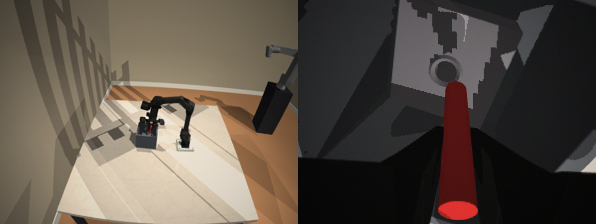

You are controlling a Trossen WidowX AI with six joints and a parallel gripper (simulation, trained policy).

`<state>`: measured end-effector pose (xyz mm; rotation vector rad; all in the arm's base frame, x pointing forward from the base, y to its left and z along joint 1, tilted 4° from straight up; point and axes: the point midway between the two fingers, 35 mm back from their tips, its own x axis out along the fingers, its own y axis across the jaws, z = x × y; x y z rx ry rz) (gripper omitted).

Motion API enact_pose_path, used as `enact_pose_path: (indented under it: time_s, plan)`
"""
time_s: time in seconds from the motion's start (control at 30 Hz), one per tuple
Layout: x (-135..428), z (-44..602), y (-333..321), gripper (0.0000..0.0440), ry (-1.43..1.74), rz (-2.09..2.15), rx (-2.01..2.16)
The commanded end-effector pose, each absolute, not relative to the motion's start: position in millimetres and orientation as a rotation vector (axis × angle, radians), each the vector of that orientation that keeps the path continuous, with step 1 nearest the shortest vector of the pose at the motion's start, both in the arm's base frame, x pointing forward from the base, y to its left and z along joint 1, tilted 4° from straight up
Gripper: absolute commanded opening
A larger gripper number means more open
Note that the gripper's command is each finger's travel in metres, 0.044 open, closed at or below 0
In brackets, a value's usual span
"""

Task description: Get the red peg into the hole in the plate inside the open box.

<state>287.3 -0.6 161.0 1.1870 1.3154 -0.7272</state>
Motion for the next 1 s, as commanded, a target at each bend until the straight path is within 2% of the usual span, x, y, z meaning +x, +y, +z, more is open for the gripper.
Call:
enact_pose_path:
  time_s: [0.0,0.63,0.97]
  plan:
    - [290.1,155.5,0.7,0.0000,1.330,-0.712,1.190]
    - [307.1,114.1,5.0,0.0000,1.394,-0.636,1.140]
    - [303.8,90.3,1.9,0.0026,1.436,-0.630,1.086]
